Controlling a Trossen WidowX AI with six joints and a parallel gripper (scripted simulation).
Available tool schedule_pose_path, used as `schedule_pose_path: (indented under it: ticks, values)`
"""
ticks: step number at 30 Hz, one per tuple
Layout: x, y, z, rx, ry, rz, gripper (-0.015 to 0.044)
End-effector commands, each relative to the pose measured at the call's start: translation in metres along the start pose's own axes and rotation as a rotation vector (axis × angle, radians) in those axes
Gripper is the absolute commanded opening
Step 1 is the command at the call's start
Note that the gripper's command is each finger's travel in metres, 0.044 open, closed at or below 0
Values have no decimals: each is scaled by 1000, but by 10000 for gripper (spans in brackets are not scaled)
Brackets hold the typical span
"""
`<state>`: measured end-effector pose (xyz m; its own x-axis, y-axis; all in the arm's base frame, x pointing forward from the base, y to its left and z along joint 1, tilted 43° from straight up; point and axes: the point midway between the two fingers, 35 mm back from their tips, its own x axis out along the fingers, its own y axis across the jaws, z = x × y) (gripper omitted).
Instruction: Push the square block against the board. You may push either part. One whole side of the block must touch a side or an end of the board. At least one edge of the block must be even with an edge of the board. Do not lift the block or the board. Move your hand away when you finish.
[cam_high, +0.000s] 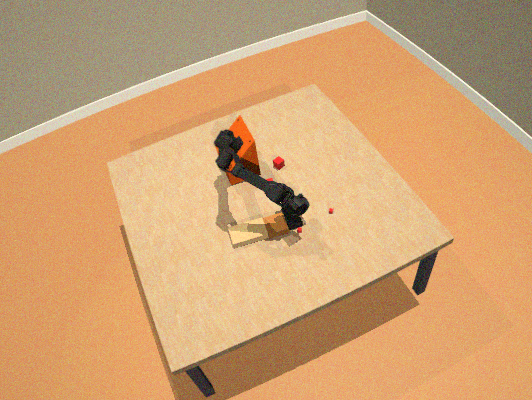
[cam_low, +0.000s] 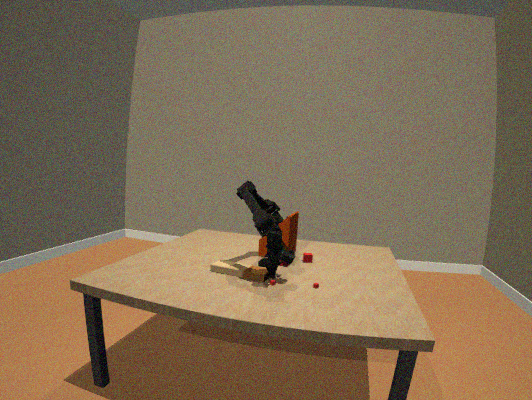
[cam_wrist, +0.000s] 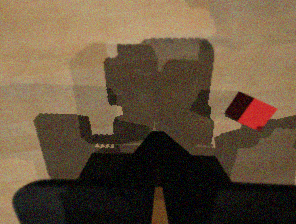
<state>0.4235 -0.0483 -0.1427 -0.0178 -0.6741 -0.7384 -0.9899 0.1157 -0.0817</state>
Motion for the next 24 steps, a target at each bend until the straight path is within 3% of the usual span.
schedule_pose_path:
  ticks: [1, 24]
  values:
    - [0, 0, 6, 0, 4, -2, 0]
    - [-1, 1, 43, 1, 4, -3, 0]
